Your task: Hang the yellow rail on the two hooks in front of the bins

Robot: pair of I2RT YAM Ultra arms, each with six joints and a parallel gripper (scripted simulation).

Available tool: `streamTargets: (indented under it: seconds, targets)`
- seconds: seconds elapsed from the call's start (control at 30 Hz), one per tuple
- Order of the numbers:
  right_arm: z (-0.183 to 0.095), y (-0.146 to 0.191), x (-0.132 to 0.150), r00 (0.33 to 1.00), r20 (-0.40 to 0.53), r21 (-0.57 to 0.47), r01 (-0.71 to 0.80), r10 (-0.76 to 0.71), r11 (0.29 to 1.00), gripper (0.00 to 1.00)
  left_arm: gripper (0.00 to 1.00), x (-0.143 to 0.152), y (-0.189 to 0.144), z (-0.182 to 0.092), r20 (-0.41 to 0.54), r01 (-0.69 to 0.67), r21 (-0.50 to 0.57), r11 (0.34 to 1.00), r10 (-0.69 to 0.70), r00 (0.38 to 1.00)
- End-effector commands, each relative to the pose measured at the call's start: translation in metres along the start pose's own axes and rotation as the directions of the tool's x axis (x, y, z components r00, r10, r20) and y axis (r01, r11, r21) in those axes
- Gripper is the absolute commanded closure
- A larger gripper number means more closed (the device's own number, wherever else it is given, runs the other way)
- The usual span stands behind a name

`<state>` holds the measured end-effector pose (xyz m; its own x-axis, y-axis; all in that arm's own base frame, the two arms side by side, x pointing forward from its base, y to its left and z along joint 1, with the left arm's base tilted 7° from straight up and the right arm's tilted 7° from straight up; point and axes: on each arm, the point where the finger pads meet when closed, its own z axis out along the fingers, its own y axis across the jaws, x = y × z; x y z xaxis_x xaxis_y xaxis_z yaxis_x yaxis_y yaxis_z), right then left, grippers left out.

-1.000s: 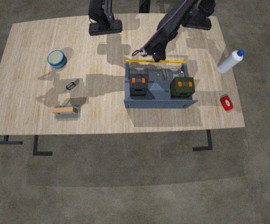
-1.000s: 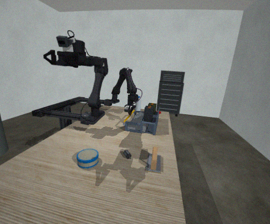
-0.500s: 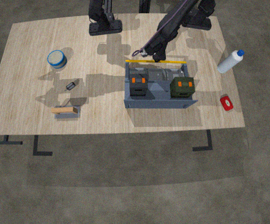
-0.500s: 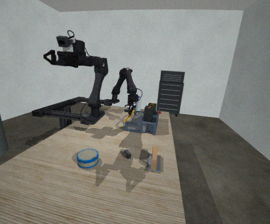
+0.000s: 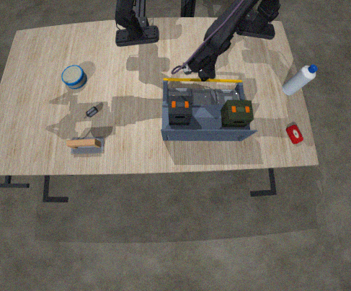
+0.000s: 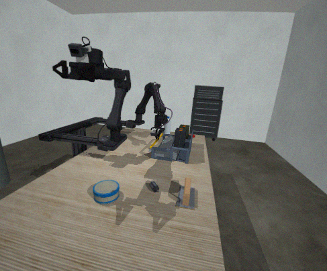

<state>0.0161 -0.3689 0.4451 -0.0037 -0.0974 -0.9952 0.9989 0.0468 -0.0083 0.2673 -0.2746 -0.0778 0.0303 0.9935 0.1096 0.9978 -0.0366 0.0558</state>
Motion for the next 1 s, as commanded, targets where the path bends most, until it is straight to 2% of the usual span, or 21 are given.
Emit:
streamTargets:
  seconds: [0.0,0.63,0.97]
  targets:
    - [-0.0058,-0.0067,-0.0116,1.000,0.014,0.025,-0.006,0.005,1.000,0.00,1.00,-0.0050,0.0093,-0.0132,0.034,0.002,-0.030,1.000,-0.001,0.999]
    - [-0.0058,-0.0067,-0.0116,1.000,0.014,0.025,-0.006,0.005,1.000,0.00,1.00,-0.0030,0.0047,-0.0044,0.021,-0.004,-0.018,1.000,0.005,1.000]
    - [-0.0058,-0.0067,-0.0116,1.000,0.014,0.025,-0.006,0.005,1.000,0.00,1.00,-0.0053,0.0077,-0.0095,0.029,-0.002,-0.026,1.000,0.003,1.000]
